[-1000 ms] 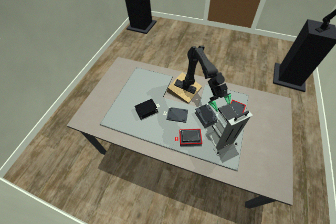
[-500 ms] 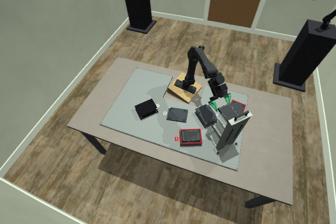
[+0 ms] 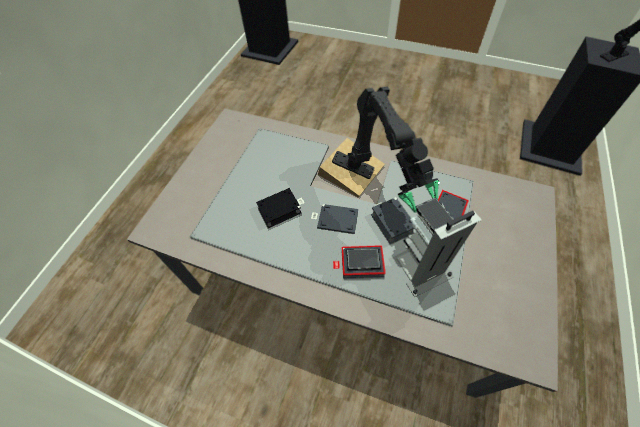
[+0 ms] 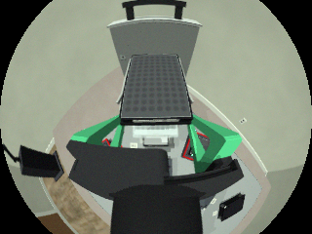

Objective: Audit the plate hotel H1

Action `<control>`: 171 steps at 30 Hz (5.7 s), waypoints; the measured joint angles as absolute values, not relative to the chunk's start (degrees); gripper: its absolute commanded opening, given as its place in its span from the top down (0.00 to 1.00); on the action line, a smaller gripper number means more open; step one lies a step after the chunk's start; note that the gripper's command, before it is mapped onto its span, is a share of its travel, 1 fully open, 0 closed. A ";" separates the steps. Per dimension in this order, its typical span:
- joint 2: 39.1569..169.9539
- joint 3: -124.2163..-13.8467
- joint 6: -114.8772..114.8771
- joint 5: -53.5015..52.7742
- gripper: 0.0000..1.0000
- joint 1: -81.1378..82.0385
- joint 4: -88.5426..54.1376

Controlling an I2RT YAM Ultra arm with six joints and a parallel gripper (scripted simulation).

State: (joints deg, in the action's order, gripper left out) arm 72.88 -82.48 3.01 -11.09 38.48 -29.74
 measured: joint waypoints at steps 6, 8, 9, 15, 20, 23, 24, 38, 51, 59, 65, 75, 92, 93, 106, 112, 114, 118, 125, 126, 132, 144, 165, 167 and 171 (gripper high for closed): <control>72.88 -82.48 3.01 -11.09 0.14 38.48 -29.74; 72.88 -82.48 3.01 -11.09 0.14 38.48 -29.74; 72.88 -82.48 3.01 -11.09 0.14 38.48 -29.74; 72.88 -82.48 3.01 -11.09 0.14 38.48 -29.74; 72.88 -82.48 3.01 -11.09 0.14 38.48 -29.74; 72.88 -82.48 3.01 -11.09 0.14 38.48 -29.74; 72.88 -82.48 3.01 -11.09 0.14 38.48 -29.74; 72.88 -82.48 3.01 -11.09 0.14 38.48 -29.74; 72.88 -82.48 3.01 -11.09 0.14 38.48 -29.74; 72.88 -82.48 3.01 -11.09 0.14 38.48 -29.74; 72.88 -82.48 3.01 -11.09 0.14 38.48 -29.74; 71.92 -82.41 3.03 -11.16 0.14 38.41 -30.22; 67.61 -78.81 2.79 -11.84 0.14 37.69 -30.96; 67.51 -78.81 2.79 -11.86 0.14 37.65 -30.96; 63.94 -75.90 2.50 -12.62 0.14 36.88 -31.99; 62.76 -75.09 2.42 -12.91 0.14 36.58 -32.32; 62.41 -74.87 2.37 -13.04 0.14 36.47 -32.62; 61.30 -74.11 2.26 -13.32 0.14 36.16 -32.99; 59.40 -73.08 2.11 -13.76 0.14 35.64 -33.50; 59.29 -73.06 2.09 -13.78 0.14 35.59 -33.54; 58.04 -72.14 1.93 -14.24 0.14 35.16 -34.39; 54.98 -70.70 1.56 -15.27 0.14 34.11 -35.42; 50.13 -68.05 0.75 -17.39 0.14 31.70 -38.28; 49.65 -67.94 0.64 -17.65 0.14 31.40 -38.44; 48.53 -67.51 0.45 -18.20 0.14 30.74 -39.18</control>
